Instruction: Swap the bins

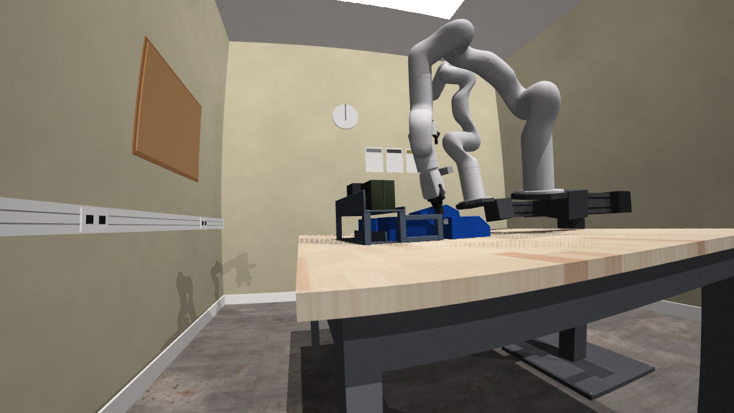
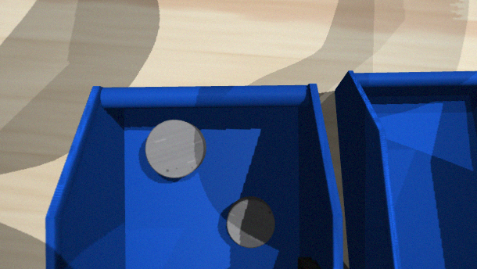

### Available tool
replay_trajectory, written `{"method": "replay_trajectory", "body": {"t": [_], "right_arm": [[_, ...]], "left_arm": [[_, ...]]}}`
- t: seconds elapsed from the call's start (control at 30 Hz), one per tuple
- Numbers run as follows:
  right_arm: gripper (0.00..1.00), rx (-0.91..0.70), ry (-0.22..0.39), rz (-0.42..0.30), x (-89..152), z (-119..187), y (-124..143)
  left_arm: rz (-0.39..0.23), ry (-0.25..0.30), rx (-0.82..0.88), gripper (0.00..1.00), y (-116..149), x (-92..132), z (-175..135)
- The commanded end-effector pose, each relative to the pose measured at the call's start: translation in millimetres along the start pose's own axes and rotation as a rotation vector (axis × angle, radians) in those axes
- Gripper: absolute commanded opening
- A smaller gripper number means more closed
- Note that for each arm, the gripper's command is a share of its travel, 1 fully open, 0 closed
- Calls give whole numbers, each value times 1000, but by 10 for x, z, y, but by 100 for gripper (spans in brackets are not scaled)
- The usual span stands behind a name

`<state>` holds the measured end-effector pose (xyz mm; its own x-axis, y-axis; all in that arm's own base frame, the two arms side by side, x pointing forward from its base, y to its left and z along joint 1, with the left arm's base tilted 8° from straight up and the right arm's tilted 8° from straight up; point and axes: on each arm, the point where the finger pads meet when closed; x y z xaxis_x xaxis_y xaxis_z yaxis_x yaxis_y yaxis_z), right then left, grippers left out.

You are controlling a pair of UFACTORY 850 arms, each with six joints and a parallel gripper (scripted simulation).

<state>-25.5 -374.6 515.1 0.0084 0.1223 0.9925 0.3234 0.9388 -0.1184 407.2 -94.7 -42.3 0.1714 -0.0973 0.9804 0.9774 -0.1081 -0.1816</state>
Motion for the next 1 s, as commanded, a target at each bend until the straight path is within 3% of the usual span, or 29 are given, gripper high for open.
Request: {"method": "replay_trajectory", "body": {"t": [0.0,0.97], "right_arm": [[100,0,-1,2,9,-1,-4],[100,0,-1,2,9,-1,-4]], "left_arm": [[-1,0,0,0,7,5,-1],[-1,-1,0,0,105,29,26]]}}
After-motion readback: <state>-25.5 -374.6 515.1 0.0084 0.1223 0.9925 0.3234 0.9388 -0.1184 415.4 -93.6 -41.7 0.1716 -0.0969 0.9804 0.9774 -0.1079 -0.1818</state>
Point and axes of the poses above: on each arm, the point where the finger pads meet when closed, its own x axis back along the fingers, its own z axis across the jaws, y = z × x, and after that the axes turned 15 degrees about -x, right-handed
